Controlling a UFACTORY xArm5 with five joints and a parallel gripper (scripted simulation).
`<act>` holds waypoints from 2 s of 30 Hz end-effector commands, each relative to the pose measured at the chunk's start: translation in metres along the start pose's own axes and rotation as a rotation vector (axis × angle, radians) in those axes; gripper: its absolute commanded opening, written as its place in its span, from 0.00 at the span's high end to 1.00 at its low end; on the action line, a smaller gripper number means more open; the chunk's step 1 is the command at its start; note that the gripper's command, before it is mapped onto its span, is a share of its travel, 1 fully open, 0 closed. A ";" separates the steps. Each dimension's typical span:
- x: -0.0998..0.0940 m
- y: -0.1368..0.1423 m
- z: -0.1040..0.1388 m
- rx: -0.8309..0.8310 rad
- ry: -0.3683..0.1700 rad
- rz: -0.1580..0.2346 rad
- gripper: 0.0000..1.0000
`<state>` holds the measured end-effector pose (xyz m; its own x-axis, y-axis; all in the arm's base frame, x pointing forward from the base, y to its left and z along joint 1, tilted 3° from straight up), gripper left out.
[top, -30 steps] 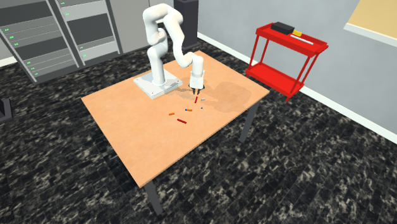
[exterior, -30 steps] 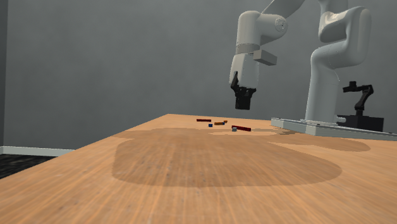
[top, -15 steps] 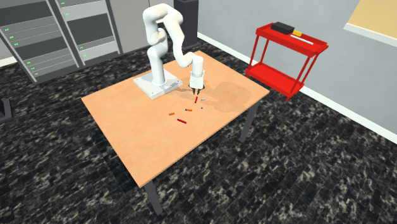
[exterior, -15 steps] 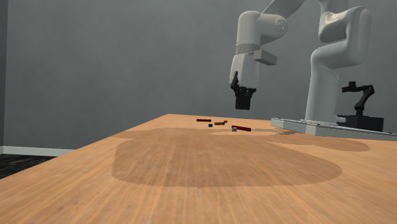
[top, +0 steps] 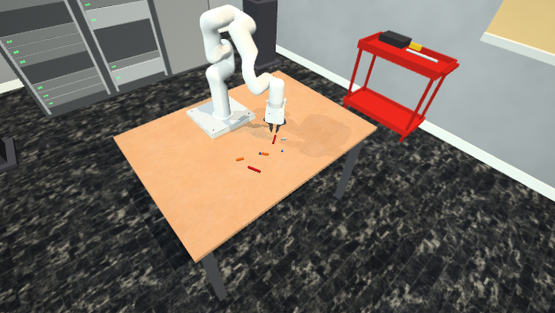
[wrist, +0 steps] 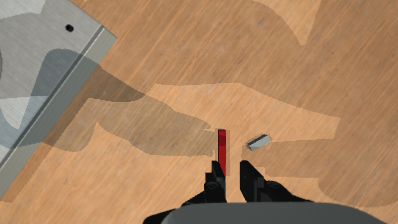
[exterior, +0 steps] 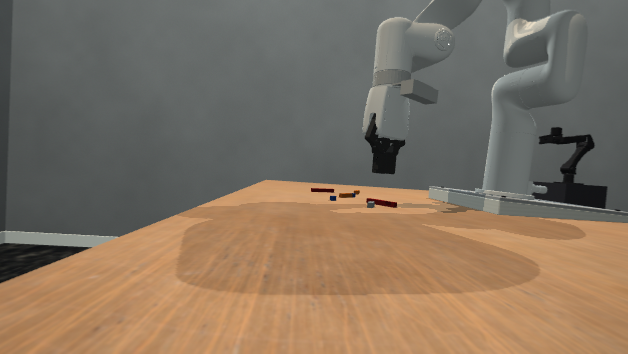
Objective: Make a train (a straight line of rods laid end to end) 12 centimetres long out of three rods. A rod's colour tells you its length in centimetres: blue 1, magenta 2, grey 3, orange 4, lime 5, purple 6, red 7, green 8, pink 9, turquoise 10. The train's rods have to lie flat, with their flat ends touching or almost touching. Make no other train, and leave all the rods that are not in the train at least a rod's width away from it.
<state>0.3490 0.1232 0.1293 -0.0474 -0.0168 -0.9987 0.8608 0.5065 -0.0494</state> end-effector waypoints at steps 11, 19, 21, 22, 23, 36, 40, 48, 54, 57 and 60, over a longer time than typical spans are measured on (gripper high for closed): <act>0.012 0.001 0.002 0.000 0.000 0.002 0.76; 0.021 0.001 0.001 0.000 0.000 0.002 0.76; 0.024 0.001 0.001 0.000 0.000 0.002 0.76; 0.026 0.001 0.001 0.000 0.000 0.002 0.76; 0.027 0.001 0.001 0.000 0.000 0.002 0.76; 0.042 0.001 0.000 0.000 0.000 0.002 0.76; 0.046 0.001 0.000 0.000 0.000 0.002 0.76; 0.049 0.001 0.000 0.000 0.000 0.002 0.76; 0.050 0.001 0.000 0.000 0.000 0.002 0.76; 0.050 0.001 0.000 0.000 0.000 0.002 0.76; 0.050 0.001 0.000 0.000 0.000 0.002 0.76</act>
<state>0.3468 0.1230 0.0789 -0.0484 -0.0172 -0.9987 0.8606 0.5068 -0.0504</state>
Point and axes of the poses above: the point where the finger pads meet when closed, its own x axis out along the fingers, its own y axis across the jaws, z = x × y, the point moved 9 cm from there along -x, back along the fingers, and after that the axes turned 9 degrees about x, right-handed, at the moved point
